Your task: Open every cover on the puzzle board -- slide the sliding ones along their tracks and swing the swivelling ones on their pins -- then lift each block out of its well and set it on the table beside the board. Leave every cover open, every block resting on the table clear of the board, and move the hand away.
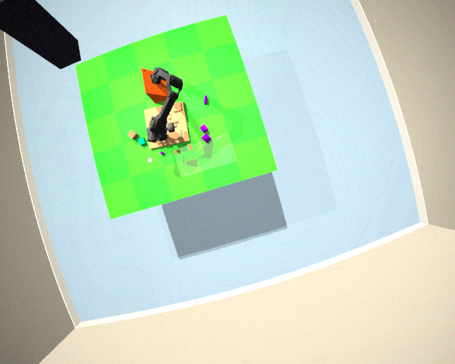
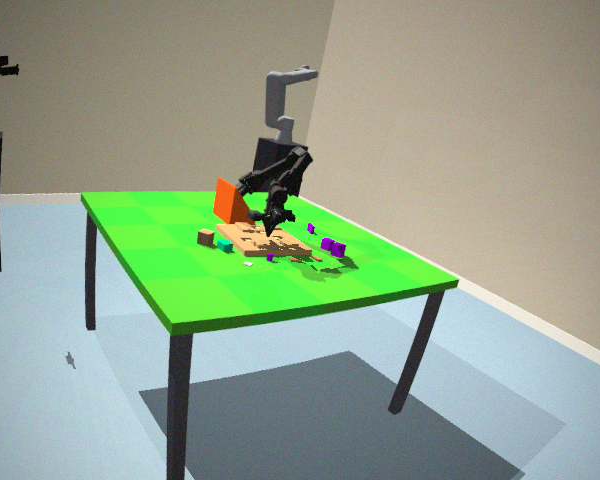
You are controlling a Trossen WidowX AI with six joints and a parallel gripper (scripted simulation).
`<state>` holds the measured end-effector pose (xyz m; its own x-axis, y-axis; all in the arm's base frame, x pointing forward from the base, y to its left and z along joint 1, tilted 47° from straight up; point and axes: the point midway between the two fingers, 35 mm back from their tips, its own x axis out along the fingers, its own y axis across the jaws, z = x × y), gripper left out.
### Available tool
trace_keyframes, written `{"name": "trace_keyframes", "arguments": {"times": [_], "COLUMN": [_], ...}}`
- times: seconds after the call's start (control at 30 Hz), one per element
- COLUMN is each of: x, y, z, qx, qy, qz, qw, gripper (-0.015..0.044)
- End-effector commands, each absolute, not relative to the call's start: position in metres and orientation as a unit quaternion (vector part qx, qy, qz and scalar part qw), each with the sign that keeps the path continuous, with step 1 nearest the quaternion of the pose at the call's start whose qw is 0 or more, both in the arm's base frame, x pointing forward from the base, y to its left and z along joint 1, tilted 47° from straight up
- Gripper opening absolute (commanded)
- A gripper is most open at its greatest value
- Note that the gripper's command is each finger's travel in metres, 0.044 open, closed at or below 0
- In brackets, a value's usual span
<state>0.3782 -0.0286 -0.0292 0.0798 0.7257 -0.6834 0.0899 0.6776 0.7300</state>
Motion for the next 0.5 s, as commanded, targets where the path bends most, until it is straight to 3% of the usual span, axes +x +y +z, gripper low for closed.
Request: {"name": "trace_keyframes", "arguments": {"times": [0.0,0.47], "x": [0.378,0.378], "y": [-0.031,-0.044], "z": [-0.026,-0.013], "qx": [0.319,0.318], "qy": [0.634,0.634], "qz": [0.241,0.241], "qw": [0.662,0.662], "gripper": [0.0000,0.0000]}}
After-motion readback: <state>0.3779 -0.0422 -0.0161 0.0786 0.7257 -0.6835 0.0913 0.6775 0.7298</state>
